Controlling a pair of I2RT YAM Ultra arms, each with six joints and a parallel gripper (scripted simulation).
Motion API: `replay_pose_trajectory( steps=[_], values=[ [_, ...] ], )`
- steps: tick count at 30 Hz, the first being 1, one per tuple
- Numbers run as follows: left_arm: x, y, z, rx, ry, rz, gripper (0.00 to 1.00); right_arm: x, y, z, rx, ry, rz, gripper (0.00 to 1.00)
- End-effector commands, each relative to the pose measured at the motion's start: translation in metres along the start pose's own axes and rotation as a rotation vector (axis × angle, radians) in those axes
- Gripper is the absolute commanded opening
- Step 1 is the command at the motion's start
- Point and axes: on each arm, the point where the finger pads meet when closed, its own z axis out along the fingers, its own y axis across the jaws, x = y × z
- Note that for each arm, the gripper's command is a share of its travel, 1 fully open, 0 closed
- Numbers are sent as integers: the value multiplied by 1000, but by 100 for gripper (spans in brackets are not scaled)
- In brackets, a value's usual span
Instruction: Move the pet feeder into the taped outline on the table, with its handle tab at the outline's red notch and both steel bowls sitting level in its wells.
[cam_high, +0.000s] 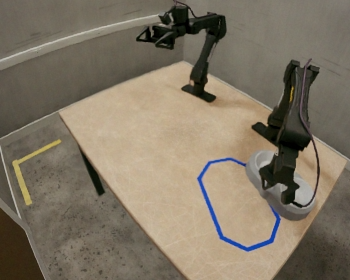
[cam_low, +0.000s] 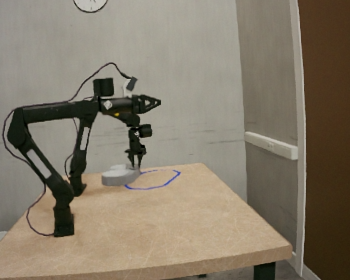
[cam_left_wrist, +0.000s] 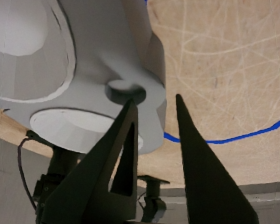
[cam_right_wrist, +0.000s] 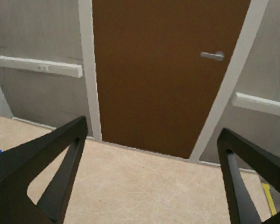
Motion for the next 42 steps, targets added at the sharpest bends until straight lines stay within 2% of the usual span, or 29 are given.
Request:
replay_pose_trajectory(
  steps=[1, 4, 5, 9, 11, 13, 15, 16, 42],
  values=[
    [-5, 1, 10, 2, -9, -4, 30, -25, 2, -10, -1, -56, 11, 100],
    [-8, -2, 5, 21, -27, -6, 30, -25, 2, -10, -1, -56, 11, 100],
    [-6, 1, 15, 2, -12, -7, 30, -25, 2, -10, -1, -56, 11, 100],
    [-6, 3, 21, 0, -12, -10, 30, -25, 2, -10, -1, -56, 11, 100],
    [-6, 3, 21, 0, -12, -10, 30, -25, 2, -10, -1, -56, 11, 100],
    [-13, -4, 6, 43, -52, -14, 30, -25, 2, -10, -1, -56, 11, 100],
    [-11, -5, 10, 33, -43, -7, 30, -25, 2, -10, -1, -56, 11, 100],
    [-10, -3, 11, 29, -41, -9, 19, -25, 2, -10, -1, -56, 11, 100],
    [-7, -6, 11, 40, -30, -5, 17, -25, 2, -10, -1, -56, 11, 100]
  ],
)
